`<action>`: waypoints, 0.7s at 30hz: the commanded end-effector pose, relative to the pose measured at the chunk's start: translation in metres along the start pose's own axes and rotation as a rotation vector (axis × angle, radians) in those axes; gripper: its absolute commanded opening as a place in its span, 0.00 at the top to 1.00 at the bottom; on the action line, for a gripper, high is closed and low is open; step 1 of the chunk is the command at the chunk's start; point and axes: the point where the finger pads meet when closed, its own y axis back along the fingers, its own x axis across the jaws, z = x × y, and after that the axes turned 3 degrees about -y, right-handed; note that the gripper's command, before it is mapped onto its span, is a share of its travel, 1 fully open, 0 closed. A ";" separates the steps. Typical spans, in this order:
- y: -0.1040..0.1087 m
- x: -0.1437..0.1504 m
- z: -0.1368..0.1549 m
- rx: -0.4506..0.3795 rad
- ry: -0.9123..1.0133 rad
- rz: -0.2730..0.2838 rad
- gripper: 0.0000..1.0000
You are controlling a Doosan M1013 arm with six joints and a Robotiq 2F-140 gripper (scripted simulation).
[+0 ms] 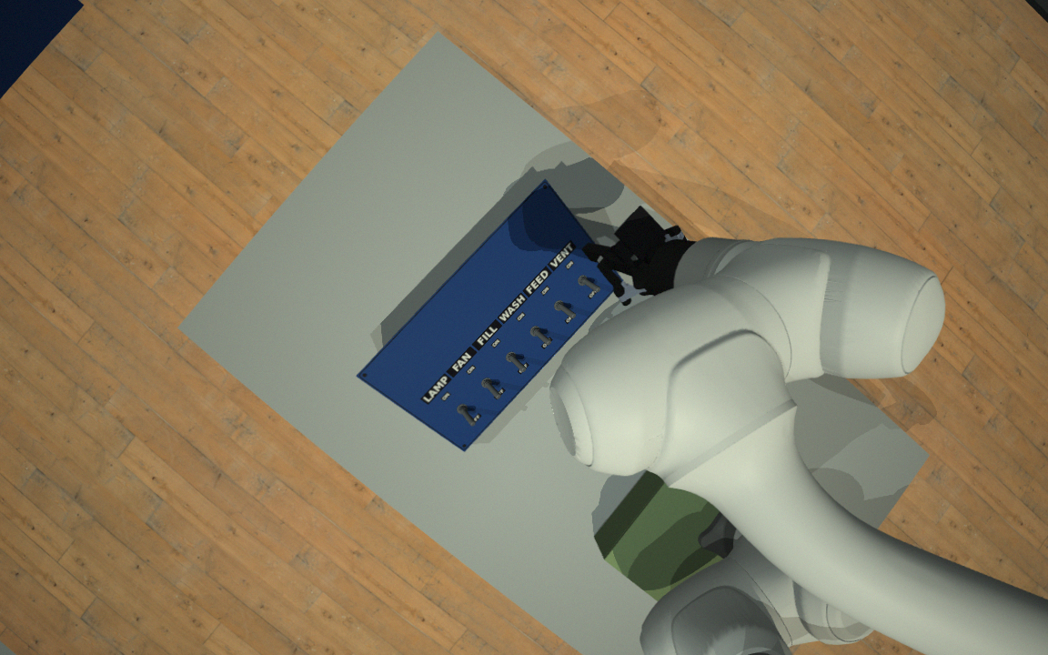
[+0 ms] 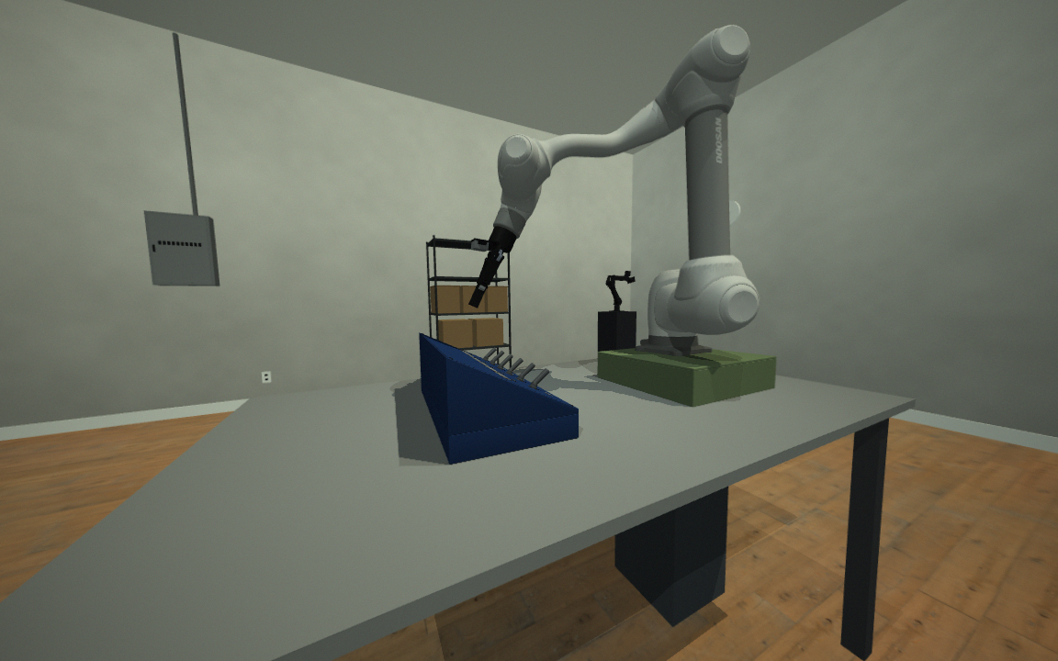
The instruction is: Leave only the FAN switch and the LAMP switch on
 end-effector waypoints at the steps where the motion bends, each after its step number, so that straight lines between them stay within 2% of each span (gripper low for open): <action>1: -0.004 -0.039 0.014 -0.014 -0.004 0.004 0.90; 4: -0.004 -0.045 0.017 -0.016 -0.005 0.005 0.90; 6: -0.007 -0.075 0.030 -0.024 -0.007 0.008 0.90; 16: -0.009 -0.153 0.072 -0.032 -0.009 0.017 0.90; 19: -0.009 -0.176 0.086 -0.030 -0.009 0.018 0.90; 21: -0.009 -0.176 0.086 -0.030 -0.009 0.018 0.90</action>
